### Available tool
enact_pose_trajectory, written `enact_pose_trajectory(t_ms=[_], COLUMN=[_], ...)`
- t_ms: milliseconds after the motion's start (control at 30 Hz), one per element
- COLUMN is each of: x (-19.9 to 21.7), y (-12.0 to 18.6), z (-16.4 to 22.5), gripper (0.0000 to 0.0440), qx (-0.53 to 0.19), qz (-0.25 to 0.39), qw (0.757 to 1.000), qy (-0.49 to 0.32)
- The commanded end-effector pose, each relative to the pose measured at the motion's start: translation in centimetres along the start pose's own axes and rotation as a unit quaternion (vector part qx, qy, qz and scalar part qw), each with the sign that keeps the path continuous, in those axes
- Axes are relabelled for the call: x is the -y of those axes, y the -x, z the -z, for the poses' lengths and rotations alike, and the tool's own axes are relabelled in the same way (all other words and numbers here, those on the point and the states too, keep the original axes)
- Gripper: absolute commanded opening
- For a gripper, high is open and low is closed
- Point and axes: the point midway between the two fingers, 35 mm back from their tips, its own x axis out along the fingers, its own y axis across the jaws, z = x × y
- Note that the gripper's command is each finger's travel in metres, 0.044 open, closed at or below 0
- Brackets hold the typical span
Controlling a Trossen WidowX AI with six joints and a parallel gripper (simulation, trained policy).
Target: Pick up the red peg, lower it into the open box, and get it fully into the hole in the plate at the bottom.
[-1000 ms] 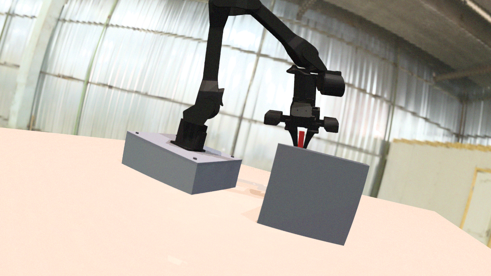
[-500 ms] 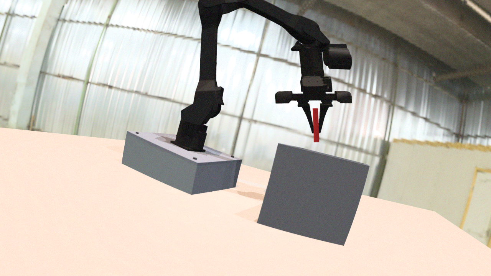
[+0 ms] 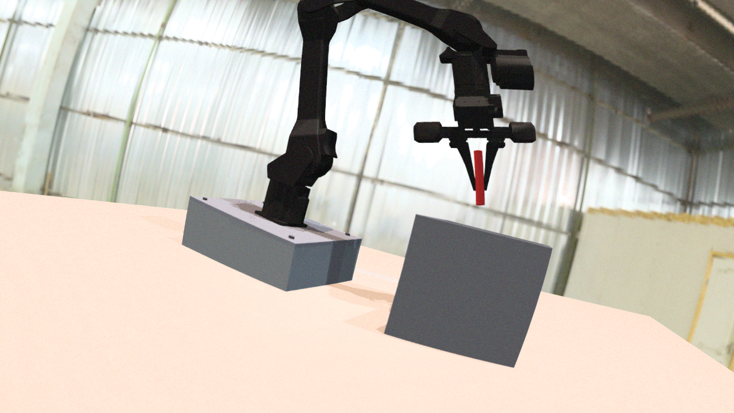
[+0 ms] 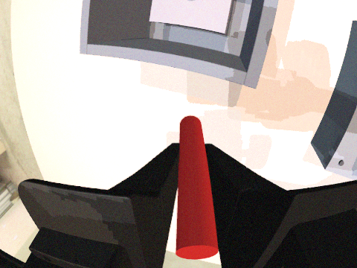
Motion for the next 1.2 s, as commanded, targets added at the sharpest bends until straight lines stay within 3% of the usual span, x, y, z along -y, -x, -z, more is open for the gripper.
enact_pose_trajectory(t_ms=[0,1167], x=[-0.2,-0.4], y=[0.2,-2.5], z=[-1.1,-9.1], gripper=[0.0,0.0], qx=[0.01,0.033], qz=[0.003,0.073], qw=[1.0,0.996], qy=[-0.002,-0.029])
